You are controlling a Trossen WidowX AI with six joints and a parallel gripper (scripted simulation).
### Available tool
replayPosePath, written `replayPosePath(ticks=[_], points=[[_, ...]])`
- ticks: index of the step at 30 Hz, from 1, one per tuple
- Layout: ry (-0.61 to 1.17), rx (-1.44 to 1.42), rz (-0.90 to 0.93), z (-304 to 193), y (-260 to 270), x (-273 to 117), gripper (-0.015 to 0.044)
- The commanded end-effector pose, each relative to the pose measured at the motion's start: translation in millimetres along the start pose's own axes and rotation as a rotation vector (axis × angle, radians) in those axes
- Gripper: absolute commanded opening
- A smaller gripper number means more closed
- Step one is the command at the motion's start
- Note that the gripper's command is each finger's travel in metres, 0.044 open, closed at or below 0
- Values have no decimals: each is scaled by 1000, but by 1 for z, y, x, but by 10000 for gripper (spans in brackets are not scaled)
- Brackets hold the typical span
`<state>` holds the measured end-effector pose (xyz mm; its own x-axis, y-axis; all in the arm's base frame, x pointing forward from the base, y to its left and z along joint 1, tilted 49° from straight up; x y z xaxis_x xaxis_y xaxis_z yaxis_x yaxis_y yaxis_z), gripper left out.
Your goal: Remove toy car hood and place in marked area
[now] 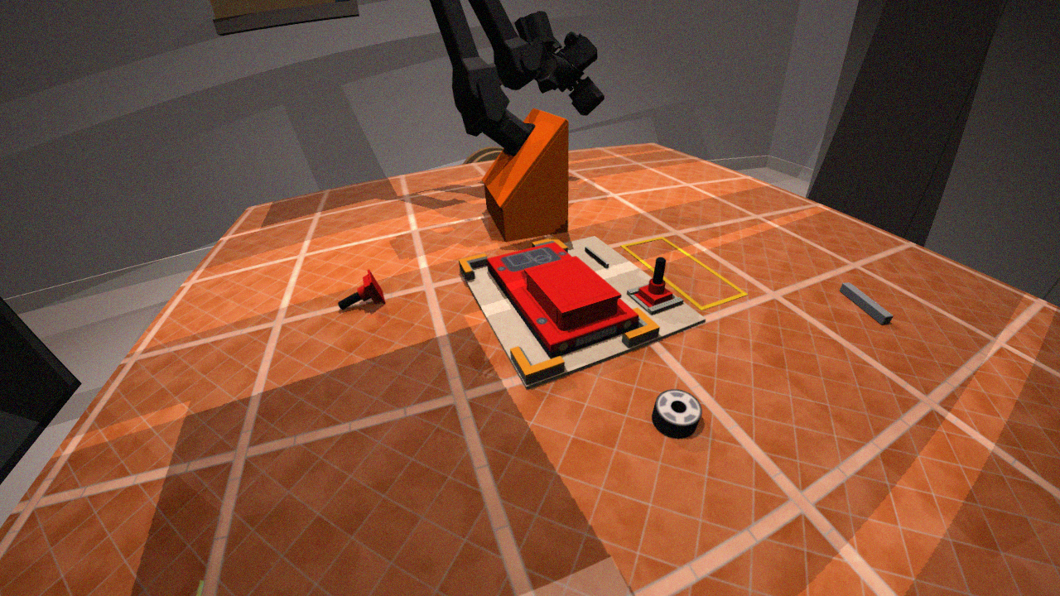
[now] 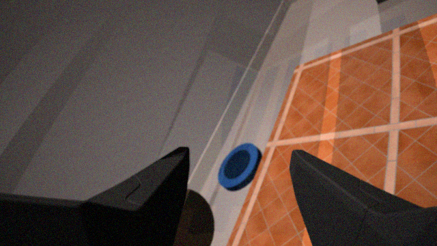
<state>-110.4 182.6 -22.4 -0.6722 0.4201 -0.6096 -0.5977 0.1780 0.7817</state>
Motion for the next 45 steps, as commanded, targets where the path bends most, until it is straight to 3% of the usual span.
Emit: replayPosePath(ticks=[1,9,24,38,45], points=[[-2,1,-2,1,0,0,246],[-157,81,-166,39,-22,-1,440],[-432,199,-503,121,-80,-46,440],[-538,398,-817,162,-135,-112,440],[-506,471,-994,168,-162,-154,440]])
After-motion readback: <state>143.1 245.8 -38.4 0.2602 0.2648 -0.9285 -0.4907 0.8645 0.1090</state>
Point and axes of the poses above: the point midway between the two fingers, 35 mm back from their tips, its own x axis out along the fingers, its own y axis across the jaws, z = x × y, the point moved 9 cm from there along -x, back along the fingers, and after that the axes turned 8 degrees about -x, right-handed, at the moved point
